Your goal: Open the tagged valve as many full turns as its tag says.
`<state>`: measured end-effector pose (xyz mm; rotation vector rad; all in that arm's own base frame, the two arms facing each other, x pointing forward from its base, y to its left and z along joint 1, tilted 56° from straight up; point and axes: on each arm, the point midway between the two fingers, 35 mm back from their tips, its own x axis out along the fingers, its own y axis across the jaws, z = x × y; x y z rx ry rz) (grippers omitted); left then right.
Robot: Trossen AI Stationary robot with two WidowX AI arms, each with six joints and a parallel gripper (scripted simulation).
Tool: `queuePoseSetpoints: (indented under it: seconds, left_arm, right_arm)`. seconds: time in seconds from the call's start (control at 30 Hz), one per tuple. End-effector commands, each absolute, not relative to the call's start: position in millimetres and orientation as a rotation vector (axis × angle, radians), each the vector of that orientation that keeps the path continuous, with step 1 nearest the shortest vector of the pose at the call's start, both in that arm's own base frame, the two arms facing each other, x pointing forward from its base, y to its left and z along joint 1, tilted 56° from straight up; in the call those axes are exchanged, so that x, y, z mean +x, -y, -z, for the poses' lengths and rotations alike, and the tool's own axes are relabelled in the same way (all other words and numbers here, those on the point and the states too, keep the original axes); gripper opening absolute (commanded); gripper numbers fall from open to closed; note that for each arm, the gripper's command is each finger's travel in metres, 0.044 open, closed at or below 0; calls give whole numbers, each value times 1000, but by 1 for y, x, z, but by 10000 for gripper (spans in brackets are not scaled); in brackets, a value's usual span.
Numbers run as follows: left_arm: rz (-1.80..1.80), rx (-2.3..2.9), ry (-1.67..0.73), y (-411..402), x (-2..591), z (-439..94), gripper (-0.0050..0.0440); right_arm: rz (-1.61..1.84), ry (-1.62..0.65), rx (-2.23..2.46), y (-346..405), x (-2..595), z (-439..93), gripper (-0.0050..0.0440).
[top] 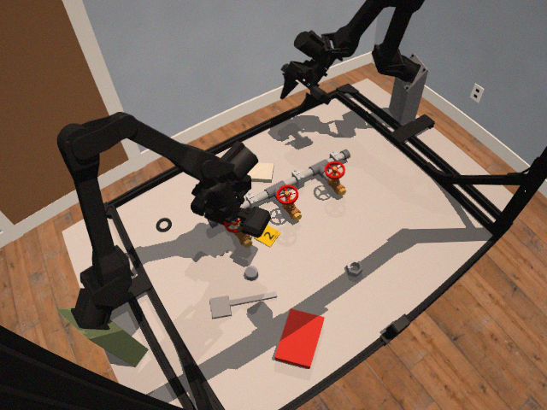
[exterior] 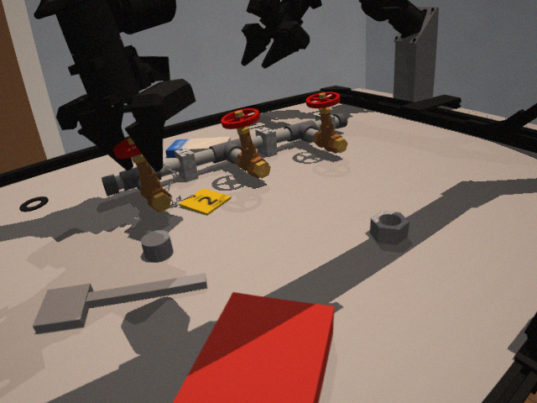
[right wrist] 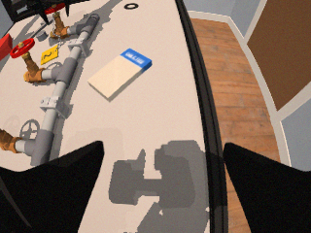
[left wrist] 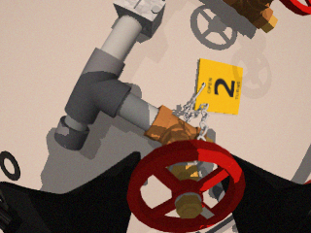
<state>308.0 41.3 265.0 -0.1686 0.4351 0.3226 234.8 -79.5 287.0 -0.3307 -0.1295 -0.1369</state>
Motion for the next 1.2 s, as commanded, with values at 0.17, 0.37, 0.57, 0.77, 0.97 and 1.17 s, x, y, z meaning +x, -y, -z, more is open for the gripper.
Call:
queuePoseSetpoints:
  seconds: [0.17, 0.37, 0.57, 0.77, 0.97, 1.17]
  left_arm:
    - [-323, -169, -435, -41, 308, -265, 96]
    - [-323, -169, -435, -41, 308, -265, 240]
    - [-323, -169, -435, -41, 308, -265, 384]
    - [-309, -107, -445, -41, 308, -265, 400]
    - [-209, 311, -502, -42, 308, -265, 400]
    - [-135, 602, -534, -42, 308, -265, 400]
  right_arm:
    - [137, 130, -331, 80, 235, -287, 400]
    - [137, 130, -331, 80, 235, -287, 400]
    - [137, 130, -331, 80, 235, -287, 400]
    - [137, 130, -331, 80, 235, -287, 400]
    - [137, 130, -331, 80, 235, -287, 400]
    - [137, 130, -331, 80, 235, -287, 400]
